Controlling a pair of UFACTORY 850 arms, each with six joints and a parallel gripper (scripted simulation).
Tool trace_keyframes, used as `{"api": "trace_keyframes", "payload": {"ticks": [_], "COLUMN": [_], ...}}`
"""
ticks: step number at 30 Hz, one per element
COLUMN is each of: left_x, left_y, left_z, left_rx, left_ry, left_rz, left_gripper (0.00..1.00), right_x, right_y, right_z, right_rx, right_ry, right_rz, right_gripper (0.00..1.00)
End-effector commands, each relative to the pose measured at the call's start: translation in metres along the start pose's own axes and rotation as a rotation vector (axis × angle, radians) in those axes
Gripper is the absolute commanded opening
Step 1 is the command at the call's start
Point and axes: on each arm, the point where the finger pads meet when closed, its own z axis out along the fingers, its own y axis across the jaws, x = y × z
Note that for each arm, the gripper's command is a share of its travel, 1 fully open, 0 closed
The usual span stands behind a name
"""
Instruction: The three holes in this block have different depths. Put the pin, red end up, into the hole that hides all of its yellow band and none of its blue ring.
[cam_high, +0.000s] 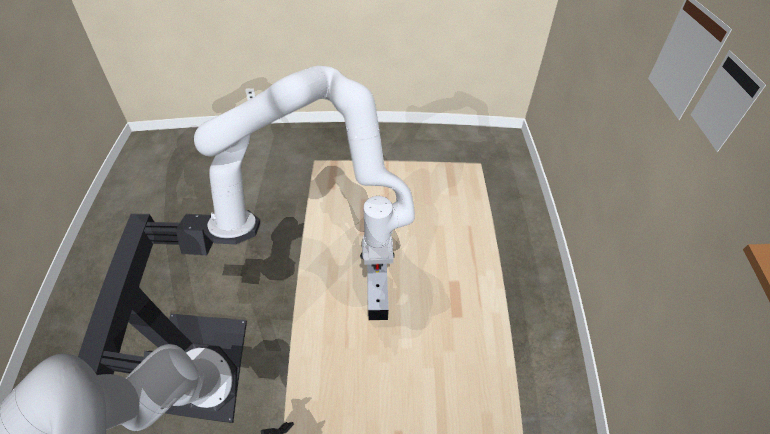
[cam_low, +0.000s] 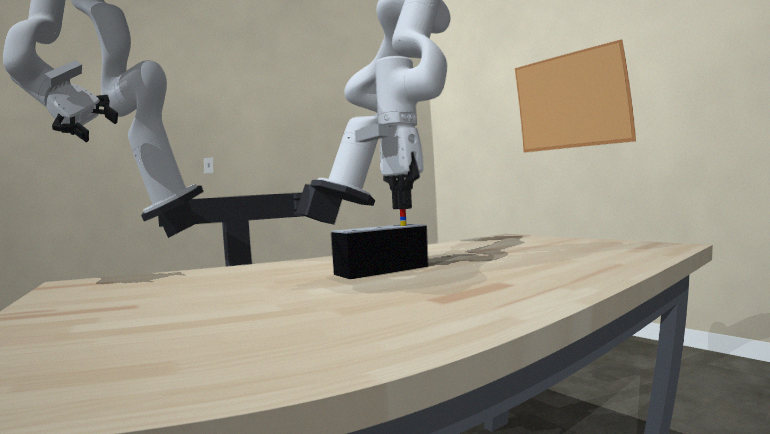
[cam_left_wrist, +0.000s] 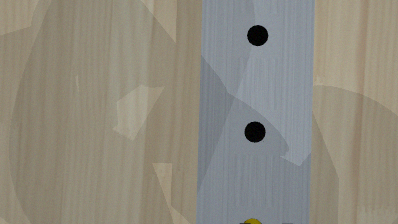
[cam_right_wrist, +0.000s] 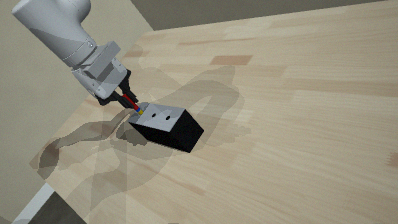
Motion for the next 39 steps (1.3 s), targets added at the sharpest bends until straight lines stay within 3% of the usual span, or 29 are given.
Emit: {"api": "trace_keyframes", "payload": {"ticks": [1, 39], "left_x": [0.0007, -0.0005], "left_y": [-0.001, -0.001], "left_z": [-0.0009, 0.0031], "left_rx": [0.002, 0.002], "left_ry": [0.002, 0.001], "left_rz": [0.0, 0.0], "left_gripper": [0.0, 0.0], "right_x": [0.0006, 0.0006], "right_y": [0.0003, 0.0003], "right_z": [-0.0004, -0.0004], "right_rx": [-0.001, -0.001], "right_ry": [0.001, 0.001], "right_rz": [-0.001, -0.001], "right_gripper": [1.0, 1.0]}}
